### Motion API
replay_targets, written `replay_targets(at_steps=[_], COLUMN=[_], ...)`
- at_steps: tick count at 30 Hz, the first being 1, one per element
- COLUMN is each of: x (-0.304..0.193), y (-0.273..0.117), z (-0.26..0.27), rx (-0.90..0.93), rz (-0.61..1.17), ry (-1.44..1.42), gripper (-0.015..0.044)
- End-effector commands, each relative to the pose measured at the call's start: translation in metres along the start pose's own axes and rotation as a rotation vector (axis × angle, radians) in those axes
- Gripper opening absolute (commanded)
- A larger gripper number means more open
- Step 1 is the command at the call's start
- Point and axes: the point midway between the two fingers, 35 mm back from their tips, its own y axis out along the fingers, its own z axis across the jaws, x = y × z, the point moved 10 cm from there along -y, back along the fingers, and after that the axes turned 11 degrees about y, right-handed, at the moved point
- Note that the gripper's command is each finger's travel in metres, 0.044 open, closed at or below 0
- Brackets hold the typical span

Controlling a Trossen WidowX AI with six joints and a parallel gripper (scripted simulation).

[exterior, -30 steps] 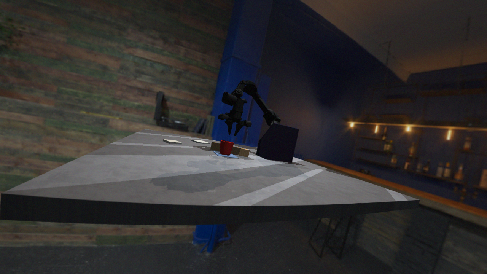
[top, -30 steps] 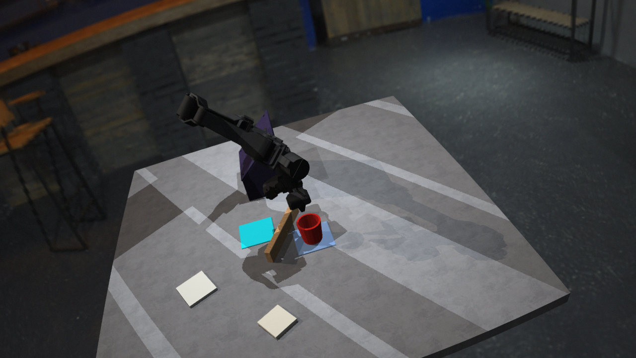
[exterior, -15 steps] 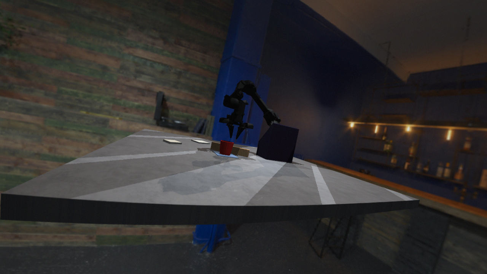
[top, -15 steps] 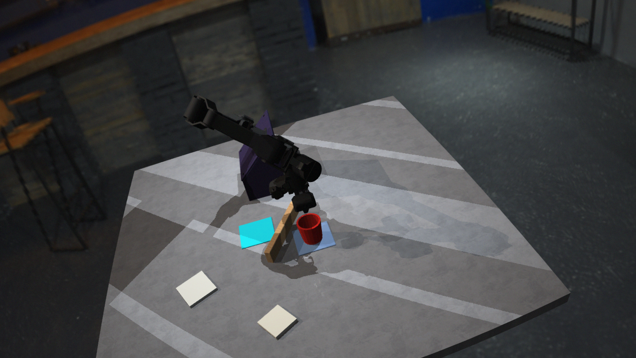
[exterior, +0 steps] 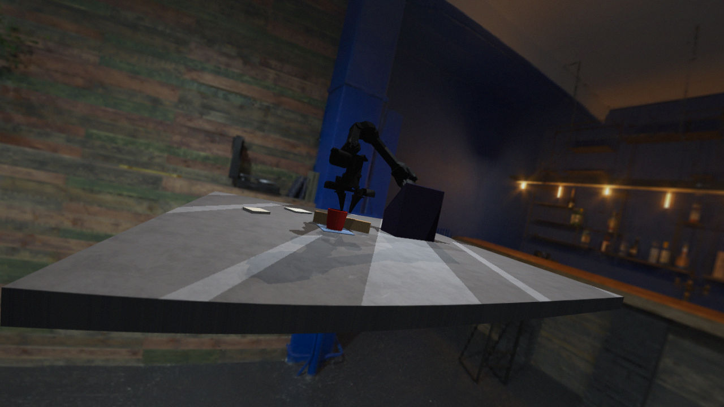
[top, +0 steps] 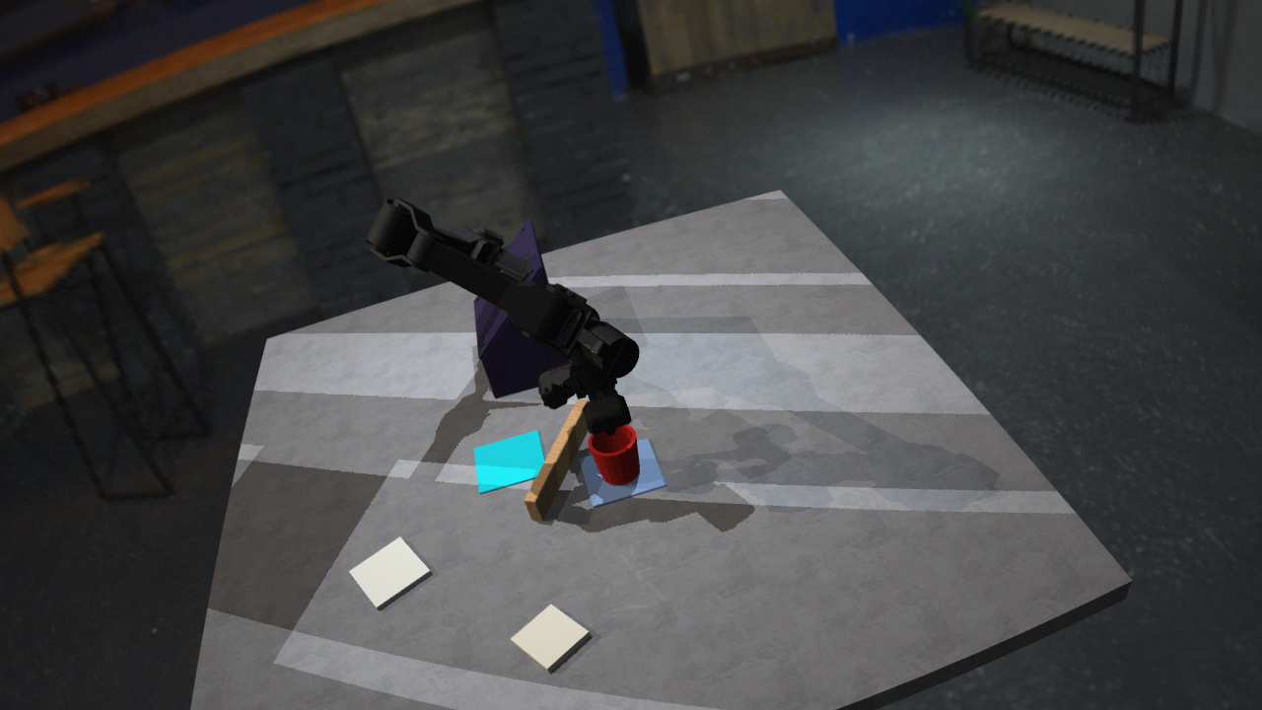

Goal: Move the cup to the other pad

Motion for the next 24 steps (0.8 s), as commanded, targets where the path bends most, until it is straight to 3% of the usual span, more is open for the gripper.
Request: replay_targets(at_steps=[1,24], x=[0.000,0.001], y=[0.007,0.038], z=[-0.001,-0.002], rx=[0.002,0.002], rz=[-0.007,-0.011], ry=[-0.009,-0.009], gripper=[0.0148,0.0148])
